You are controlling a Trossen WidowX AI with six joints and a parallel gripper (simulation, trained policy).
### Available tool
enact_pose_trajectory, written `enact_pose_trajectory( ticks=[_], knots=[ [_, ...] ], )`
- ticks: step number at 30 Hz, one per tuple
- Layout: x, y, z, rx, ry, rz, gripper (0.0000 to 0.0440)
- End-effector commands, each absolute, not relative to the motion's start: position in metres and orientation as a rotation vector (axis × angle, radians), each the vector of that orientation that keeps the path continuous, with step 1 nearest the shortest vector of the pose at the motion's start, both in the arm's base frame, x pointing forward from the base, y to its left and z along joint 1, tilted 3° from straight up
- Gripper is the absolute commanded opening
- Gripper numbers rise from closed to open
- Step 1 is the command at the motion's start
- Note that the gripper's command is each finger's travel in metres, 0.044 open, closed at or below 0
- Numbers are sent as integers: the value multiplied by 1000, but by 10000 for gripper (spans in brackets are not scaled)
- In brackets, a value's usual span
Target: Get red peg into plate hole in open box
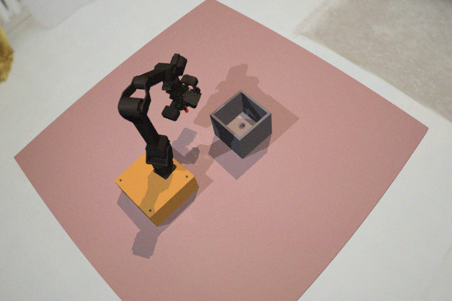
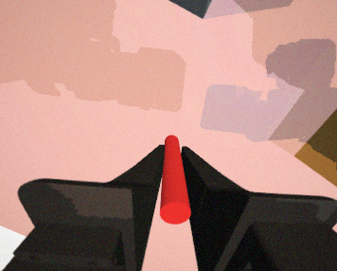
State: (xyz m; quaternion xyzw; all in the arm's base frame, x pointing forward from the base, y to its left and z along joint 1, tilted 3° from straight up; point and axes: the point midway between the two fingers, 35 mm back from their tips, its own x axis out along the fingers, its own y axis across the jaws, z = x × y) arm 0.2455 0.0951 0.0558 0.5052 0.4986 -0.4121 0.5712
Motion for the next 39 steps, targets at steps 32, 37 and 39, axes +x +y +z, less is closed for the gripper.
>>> enact_pose_trajectory(
  ticks=[32, 37, 39],
  knots=[
    [284, -10, 139, 1139, 1036, -1014, 0],
    [286, -25, 138, 1133, 1038, -1036, 0],
    [287, -31, 137, 1132, 1040, -1043, 0]
  ],
)
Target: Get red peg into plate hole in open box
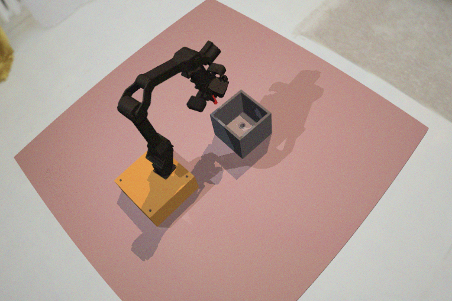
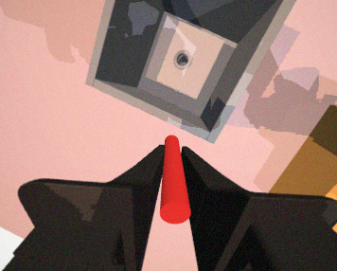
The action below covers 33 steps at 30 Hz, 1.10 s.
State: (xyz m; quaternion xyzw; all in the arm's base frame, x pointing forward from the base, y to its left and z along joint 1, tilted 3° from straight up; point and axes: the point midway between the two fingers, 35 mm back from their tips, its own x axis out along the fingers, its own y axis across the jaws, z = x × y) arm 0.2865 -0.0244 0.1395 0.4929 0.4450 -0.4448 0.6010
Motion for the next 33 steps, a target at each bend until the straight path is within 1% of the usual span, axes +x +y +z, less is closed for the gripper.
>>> enact_pose_trajectory(
  ticks=[1, 16, 33],
  knots=[
    [288, -34, 137, 1131, 1042, -1047, 0],
    [295, -71, 123, 1123, 1074, -1084, 0],
    [303, -102, 84, 1135, 1101, -1109, 0]
  ],
)
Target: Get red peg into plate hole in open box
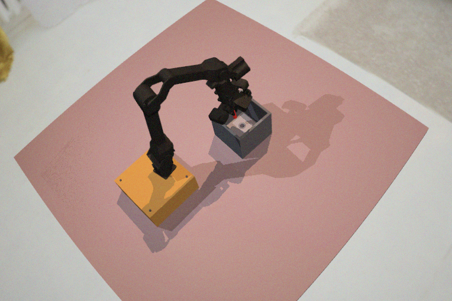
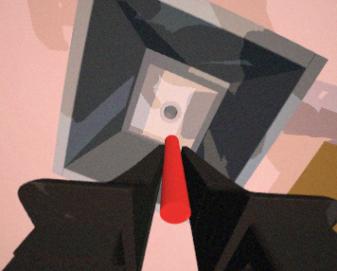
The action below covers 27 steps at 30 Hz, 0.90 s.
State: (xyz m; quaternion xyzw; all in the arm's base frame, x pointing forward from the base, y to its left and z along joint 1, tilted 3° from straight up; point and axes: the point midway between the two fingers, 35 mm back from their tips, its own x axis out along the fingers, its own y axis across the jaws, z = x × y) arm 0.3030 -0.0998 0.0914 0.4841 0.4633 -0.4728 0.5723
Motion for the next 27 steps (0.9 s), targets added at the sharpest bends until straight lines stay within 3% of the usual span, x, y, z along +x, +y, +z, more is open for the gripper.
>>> enact_pose_trajectory(
  ticks=[1, 20, 27],
  knots=[
    [304, -104, 82, 1137, 1102, -1108, 0],
    [315, -120, 40, 1106, 1154, -1074, 4],
    [317, -120, 32, 1084, 1196, -1066, 111]
  ],
)
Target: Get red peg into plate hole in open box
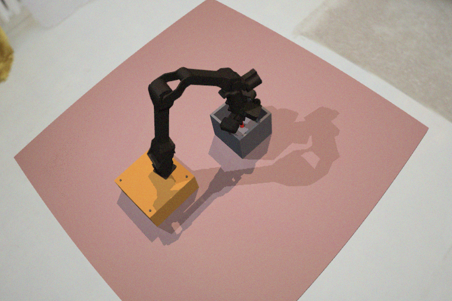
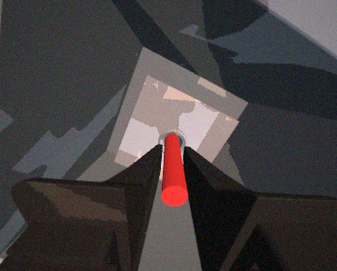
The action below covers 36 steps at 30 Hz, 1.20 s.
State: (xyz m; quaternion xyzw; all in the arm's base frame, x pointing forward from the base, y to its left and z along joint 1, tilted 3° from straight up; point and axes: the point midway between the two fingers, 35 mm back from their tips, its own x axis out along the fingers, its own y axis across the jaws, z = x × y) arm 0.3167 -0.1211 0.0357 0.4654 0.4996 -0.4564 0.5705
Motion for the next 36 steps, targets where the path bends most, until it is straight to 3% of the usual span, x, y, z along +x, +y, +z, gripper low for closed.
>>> enact_pose_trajectory(
  ticks=[1, 7, 36],
  knots=[
    [316, -119, 32, 1090, 1207, -1061, 109],
    [322, -118, 46, 1164, 1234, -1010, 154],
    [355, -151, 141, 1379, 1120, -718, 210]
  ],
)
